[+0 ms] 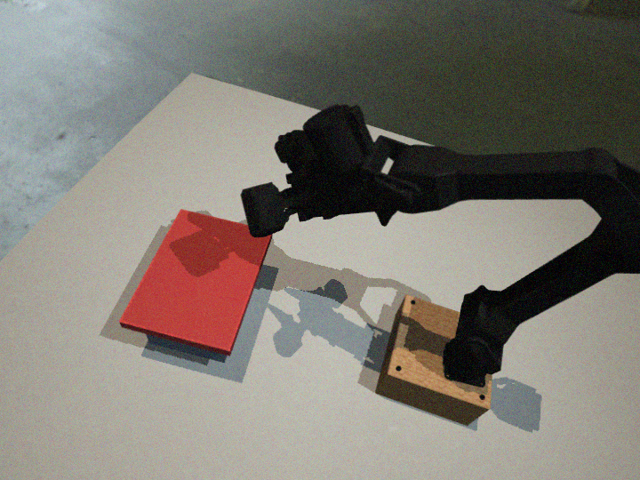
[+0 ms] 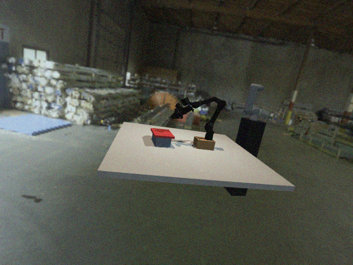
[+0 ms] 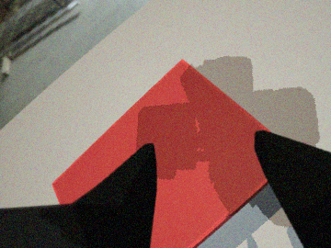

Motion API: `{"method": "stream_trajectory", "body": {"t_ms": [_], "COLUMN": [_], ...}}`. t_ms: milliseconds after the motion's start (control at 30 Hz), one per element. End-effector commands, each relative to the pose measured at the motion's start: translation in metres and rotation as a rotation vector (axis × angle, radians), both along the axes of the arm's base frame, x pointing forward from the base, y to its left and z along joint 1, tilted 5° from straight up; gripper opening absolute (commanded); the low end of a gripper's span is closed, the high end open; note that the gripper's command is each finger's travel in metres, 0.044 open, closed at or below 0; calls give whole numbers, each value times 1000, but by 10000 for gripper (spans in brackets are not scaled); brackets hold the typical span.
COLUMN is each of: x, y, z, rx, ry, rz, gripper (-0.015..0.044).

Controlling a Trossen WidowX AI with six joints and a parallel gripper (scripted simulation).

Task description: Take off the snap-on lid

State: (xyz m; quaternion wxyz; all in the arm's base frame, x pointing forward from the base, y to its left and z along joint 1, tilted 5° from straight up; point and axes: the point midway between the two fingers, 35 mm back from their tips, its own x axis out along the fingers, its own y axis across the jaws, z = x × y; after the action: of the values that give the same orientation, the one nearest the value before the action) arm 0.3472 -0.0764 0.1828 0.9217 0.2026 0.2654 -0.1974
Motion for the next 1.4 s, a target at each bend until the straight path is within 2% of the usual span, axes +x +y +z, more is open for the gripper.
{"method": "stream_trajectory", "body": {"t_ms": [0,167,800,867,1000,1367], "x": [-45,-54,-54,-52,-52,-47], "y": [44,52,52,51,47,46], "z": [-31,-38,-38,-48,-95,-100], "rx": [717,892,892,892,891,891], "ry": [-96,-104,-104,-104,-104,-104], "rz": [-318,-423,-423,-423,-423,-423], "gripper": [235,235,235,235,235,235]}}
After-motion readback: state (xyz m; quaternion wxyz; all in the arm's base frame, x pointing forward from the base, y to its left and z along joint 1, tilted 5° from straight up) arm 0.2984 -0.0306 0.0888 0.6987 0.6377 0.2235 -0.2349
